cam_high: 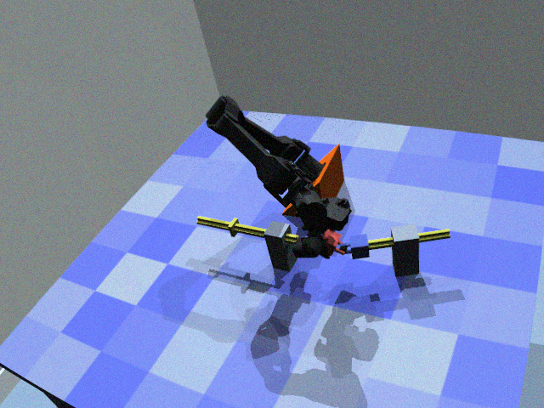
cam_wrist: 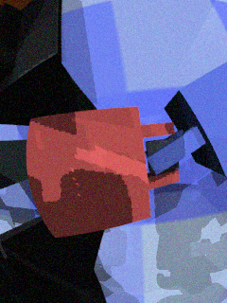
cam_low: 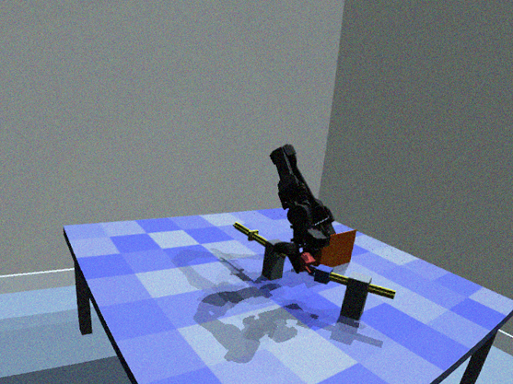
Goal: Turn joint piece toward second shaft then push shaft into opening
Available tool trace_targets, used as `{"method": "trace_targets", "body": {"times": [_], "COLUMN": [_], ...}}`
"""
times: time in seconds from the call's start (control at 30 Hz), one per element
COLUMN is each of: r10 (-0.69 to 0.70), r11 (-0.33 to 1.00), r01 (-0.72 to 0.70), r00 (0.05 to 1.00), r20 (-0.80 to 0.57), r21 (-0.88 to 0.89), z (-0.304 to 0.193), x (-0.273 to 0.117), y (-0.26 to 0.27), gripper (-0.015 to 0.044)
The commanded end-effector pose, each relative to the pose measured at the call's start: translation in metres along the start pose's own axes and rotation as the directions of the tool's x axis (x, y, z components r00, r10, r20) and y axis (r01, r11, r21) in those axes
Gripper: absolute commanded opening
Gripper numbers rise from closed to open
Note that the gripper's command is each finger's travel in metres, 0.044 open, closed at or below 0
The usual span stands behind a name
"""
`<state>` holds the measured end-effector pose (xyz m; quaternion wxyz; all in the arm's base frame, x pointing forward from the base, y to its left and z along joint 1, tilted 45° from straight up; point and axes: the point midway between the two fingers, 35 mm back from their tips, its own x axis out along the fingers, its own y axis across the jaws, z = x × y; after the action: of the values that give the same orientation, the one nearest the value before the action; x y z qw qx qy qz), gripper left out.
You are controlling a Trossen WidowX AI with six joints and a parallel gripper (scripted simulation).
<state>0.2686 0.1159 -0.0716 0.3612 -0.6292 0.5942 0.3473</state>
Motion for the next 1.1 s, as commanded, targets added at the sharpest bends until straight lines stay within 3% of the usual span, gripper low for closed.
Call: {"method": "trace_targets", "body": {"times": [0.0, 0.4, 0.57, 0.67, 1.03, 1.07], "r10": [0.000, 0.000, 0.000, 0.000, 0.000, 0.000], "r11": [1.000, 1.000, 1.000, 1.000, 1.000, 1.000], "r01": [0.000, 0.000, 0.000, 0.000, 0.000, 0.000], "r00": [1.000, 1.000, 1.000, 1.000, 1.000, 1.000], "r20": [0.005, 0.003, 0.003, 0.003, 0.003, 0.003], "r21": [0.000, 0.000, 0.000, 0.000, 0.000, 0.000], "z": [-0.0001, -0.0001, -0.0001, -0.0001, -0.0001, -0.0001], "x": [0.0002, 0.0001, 0.0001, 0.0001, 0.0001, 0.0001], "y": [0.0000, 0.0000, 0.0000, 0.0000, 0.0000, 0.0000], "gripper": [0.0000, 0.0000, 0.0131, 0.0147, 0.0436, 0.0440]}}
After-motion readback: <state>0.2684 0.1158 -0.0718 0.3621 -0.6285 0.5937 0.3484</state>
